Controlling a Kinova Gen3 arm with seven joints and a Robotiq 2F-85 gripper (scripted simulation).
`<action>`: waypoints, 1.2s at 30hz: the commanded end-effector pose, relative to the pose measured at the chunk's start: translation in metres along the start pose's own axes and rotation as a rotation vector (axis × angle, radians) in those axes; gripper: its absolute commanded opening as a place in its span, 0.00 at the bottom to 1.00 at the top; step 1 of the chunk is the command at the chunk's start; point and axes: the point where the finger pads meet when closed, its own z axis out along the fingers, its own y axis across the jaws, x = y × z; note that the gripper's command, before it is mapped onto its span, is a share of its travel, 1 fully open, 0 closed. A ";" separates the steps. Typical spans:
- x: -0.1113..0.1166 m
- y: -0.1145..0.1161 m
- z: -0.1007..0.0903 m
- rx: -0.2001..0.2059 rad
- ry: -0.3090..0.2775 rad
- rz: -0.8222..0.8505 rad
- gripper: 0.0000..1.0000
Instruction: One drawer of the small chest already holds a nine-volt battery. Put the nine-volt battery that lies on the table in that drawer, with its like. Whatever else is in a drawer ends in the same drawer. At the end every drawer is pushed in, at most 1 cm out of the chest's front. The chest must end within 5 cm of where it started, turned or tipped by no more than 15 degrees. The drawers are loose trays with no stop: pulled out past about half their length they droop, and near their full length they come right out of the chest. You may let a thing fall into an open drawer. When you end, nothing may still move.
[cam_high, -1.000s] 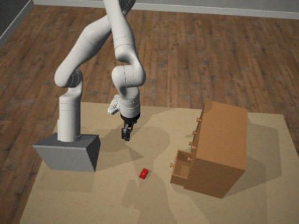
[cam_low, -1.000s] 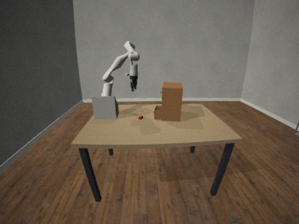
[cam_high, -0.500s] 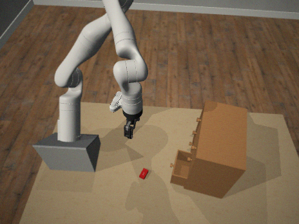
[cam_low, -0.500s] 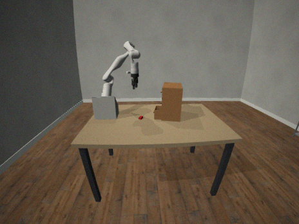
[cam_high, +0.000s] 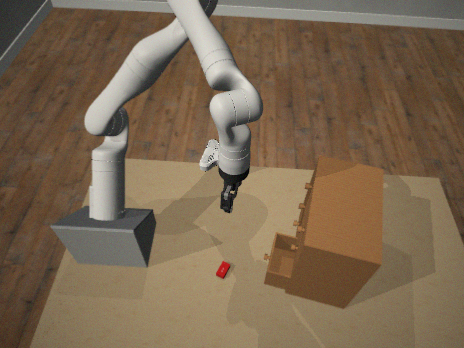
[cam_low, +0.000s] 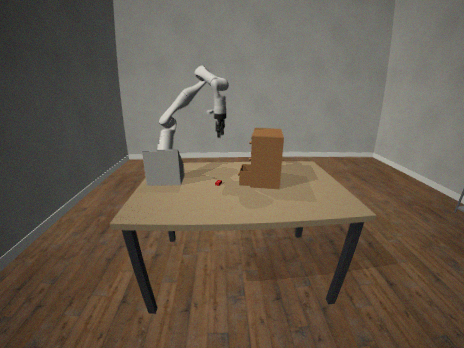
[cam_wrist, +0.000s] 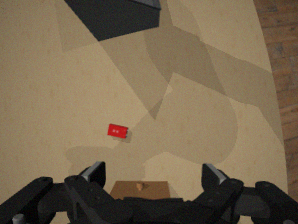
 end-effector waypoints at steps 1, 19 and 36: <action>-0.013 0.004 0.002 0.005 0.006 -0.014 1.00; -0.023 0.008 0.002 0.006 0.006 -0.015 1.00; -0.025 0.008 0.004 0.007 0.006 -0.053 1.00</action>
